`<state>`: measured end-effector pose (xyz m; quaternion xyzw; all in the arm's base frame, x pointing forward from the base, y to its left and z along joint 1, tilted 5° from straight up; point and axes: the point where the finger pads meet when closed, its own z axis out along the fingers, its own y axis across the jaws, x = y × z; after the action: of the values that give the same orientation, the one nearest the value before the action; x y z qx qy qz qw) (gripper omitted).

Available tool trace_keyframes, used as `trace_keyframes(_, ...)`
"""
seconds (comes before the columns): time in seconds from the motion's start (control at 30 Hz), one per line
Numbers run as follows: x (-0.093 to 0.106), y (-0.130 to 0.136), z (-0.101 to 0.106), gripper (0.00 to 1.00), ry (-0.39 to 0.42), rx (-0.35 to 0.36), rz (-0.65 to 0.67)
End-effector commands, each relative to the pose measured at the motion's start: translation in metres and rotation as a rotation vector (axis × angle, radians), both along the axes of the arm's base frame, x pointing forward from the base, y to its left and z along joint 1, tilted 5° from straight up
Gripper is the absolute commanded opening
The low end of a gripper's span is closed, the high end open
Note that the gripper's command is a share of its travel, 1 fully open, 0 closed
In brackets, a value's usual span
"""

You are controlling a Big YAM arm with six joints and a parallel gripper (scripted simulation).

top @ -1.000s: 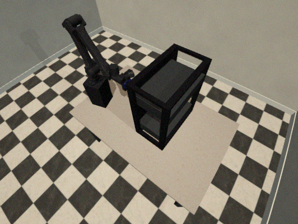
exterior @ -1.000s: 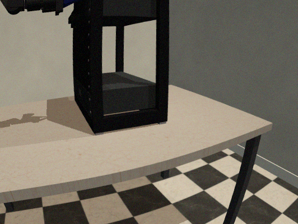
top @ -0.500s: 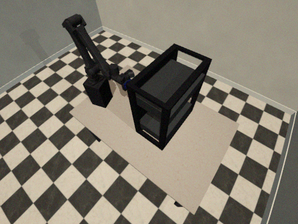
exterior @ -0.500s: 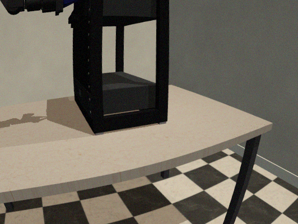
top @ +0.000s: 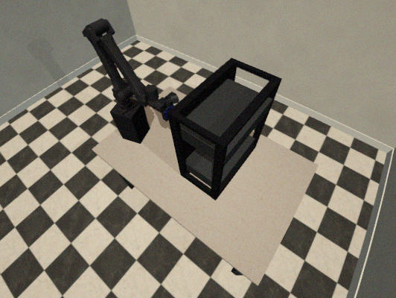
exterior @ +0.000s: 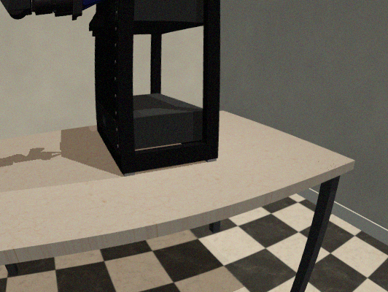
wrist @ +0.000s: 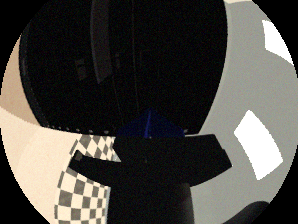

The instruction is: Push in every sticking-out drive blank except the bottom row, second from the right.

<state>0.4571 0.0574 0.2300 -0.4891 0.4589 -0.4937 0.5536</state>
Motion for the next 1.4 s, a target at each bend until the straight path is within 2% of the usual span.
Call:
trace_keyframes(0.0,0.024,0.002,0.000,0.00,0.012,0.005,0.001)
trace_keyframes(0.1,0.021,0.003,0.000,0.00,0.012,0.005,0.002)
trace_keyframes(0.13,0.015,0.003,-0.006,0.00,0.022,0.004,0.004)
trace_keyframes(0.17,-0.001,0.002,-0.022,0.00,0.057,-0.002,0.006)
trace_keyframes(0.27,-0.026,0.003,-0.008,0.00,0.013,0.004,0.010)
trace_keyframes(0.33,-0.026,0.003,-0.008,0.00,0.013,0.004,0.010)
trace_keyframes(0.5,-0.071,-0.002,-0.018,0.00,0.029,-0.003,0.010)
trace_keyframes(0.63,-0.092,-0.004,-0.021,0.00,0.029,-0.005,0.010)
trace_keyframes(0.77,-0.098,-0.007,-0.022,0.00,0.029,-0.006,0.002)
trace_keyframes(0.8,-0.090,-0.006,-0.008,0.00,0.000,-0.001,0.001)
trace_keyframes(0.93,-0.089,-0.006,-0.015,0.00,0.016,-0.004,0.002)
trace_keyframes(1.37,-0.089,-0.006,-0.014,0.00,0.012,-0.003,0.002)
